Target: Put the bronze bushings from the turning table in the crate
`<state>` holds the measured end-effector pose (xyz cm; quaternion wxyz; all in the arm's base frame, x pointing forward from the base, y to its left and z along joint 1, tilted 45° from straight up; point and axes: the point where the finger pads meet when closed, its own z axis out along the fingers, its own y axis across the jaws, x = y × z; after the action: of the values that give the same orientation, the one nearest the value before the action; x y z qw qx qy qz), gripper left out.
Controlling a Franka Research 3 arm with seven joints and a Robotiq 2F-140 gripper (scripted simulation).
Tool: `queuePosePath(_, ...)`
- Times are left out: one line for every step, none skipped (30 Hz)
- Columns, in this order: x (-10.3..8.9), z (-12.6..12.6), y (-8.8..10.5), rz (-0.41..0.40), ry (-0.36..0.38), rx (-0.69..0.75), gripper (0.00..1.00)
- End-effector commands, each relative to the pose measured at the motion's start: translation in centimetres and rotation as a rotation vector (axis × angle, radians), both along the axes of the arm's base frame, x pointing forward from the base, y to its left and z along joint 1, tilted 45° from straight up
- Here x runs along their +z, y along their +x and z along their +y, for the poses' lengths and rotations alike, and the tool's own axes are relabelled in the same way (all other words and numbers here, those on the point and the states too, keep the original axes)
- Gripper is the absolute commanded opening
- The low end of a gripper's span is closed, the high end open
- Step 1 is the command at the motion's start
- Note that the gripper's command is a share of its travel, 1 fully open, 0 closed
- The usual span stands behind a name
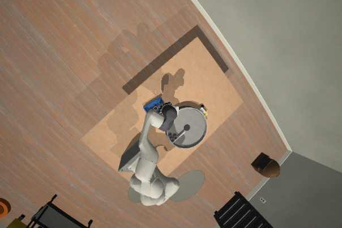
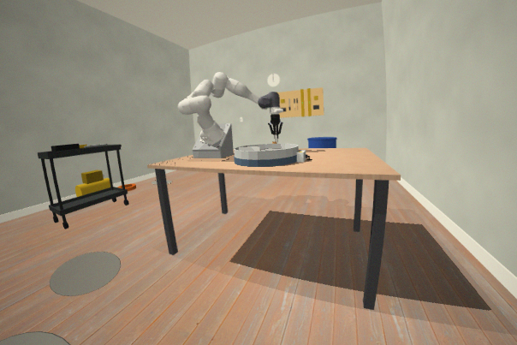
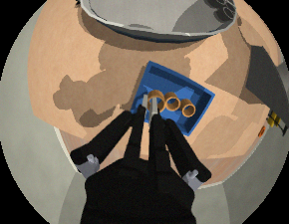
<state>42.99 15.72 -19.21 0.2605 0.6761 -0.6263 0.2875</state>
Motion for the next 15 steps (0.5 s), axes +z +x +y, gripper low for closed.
queuePosePath(-0.09, 0.08, 0.05, 0.002, 0.003, 0.003, 0.0)
queuePosePath(-0.09, 0.08, 0.05, 0.002, 0.003, 0.003, 0.0)
queuePosePath(-0.09, 0.08, 0.05, 0.002, 0.003, 0.003, 0.0)
queuePosePath(-0.1, 0.06, 0.05, 0.002, 0.003, 0.003, 0.0)
queuePosePath(-0.12, 0.04, 0.05, 0.002, 0.003, 0.003, 0.0)
queuePosePath(-0.15, 0.02, 0.05, 0.002, 0.003, 0.003, 0.0)
queuePosePath(-0.19, -0.02, 0.06, 0.002, 0.003, 0.003, 0.0)
queuePosePath(-0.23, -0.06, 0.06, 0.002, 0.003, 0.003, 0.0)
queuePosePath(-0.28, -0.12, 0.06, 0.002, 0.003, 0.003, 0.0)
queuePosePath(-0.35, -0.18, 0.07, 0.002, 0.003, 0.003, 0.0)
queuePosePath(-0.42, -0.26, 0.08, 0.002, 0.003, 0.003, 0.0)
queuePosePath(-0.5, -0.34, 0.09, 0.002, 0.003, 0.003, 0.0)
queuePosePath(-0.59, -0.43, 0.09, 0.002, 0.003, 0.003, 0.0)
queuePosePath(-0.69, -0.53, 0.1, 0.002, 0.003, 0.003, 0.0)
queuePosePath(-0.8, -0.64, 0.11, 0.002, 0.003, 0.003, 0.0)
